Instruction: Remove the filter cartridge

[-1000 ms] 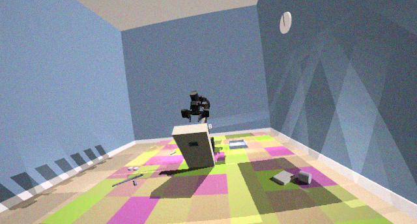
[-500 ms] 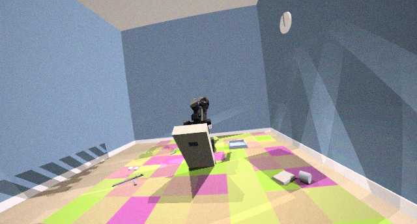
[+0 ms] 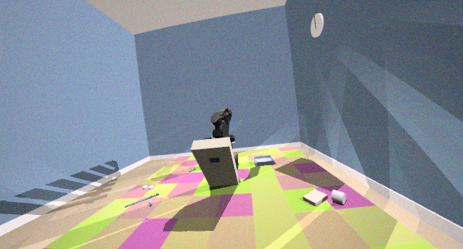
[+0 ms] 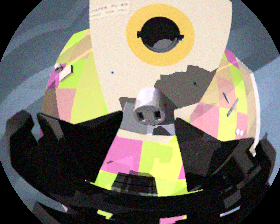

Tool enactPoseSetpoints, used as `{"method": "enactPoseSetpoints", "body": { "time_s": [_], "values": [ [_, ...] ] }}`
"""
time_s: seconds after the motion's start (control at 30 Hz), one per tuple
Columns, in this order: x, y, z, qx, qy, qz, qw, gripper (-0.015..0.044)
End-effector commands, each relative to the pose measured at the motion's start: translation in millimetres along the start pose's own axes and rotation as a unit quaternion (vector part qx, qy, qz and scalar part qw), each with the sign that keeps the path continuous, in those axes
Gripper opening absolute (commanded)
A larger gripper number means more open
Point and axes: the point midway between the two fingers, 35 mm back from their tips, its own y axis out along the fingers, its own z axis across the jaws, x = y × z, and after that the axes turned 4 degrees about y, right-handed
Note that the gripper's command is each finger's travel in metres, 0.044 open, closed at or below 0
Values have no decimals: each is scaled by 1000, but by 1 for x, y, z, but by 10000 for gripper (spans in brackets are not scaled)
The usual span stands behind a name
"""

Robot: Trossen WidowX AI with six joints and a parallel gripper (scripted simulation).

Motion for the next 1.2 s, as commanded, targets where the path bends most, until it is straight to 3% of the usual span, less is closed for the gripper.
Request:
{"method": "enactPoseSetpoints", "body": {
  "time_s": [0.0,0.73,1.17],
  "values": [
    [-3,9,-1,-3,2,4,1000,305],
    [-4,37,-1,-2,2,4,1000,305],
    [-2,34,0,0,0,1,1000,218]
  ]
}}
